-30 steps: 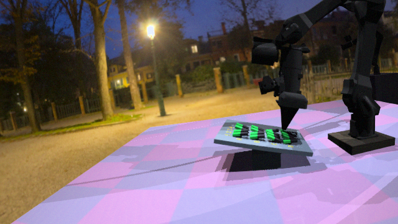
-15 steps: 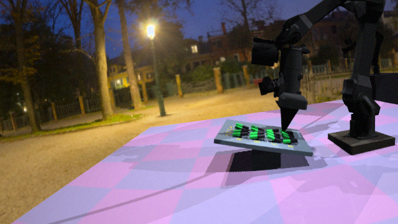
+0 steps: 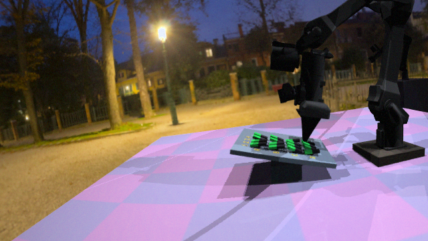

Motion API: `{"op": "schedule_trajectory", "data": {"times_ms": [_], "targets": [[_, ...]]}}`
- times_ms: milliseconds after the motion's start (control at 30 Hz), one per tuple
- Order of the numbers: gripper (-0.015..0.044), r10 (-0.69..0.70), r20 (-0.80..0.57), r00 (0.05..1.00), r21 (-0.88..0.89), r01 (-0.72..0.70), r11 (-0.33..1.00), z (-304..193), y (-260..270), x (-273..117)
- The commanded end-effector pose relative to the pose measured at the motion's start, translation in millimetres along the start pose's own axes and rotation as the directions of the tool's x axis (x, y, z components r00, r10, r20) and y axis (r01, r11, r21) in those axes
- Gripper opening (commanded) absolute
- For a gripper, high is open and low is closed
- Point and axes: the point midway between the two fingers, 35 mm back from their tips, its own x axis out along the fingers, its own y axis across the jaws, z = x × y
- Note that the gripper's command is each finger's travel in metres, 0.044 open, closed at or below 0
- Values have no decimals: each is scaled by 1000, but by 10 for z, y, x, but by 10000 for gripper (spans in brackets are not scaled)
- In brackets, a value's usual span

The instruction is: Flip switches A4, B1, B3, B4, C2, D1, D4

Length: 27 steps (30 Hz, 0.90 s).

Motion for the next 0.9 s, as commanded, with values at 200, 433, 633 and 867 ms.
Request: {"op": "schedule_trajectory", "data": {"times_ms": [200, 433, 633, 867], "targets": [[0, 4, -2, 1000, -4, -4, 1000, -4, 5, 18], [0, 4, -2, 1000, -4, -4, 1000, -4, 5, 27], [0, 4, 22, 1000, -4, -4, 1000, -24, 3, -598], [0, 5, 23, 1000, -4, -5, 1000, 120, 84, -658]]}}
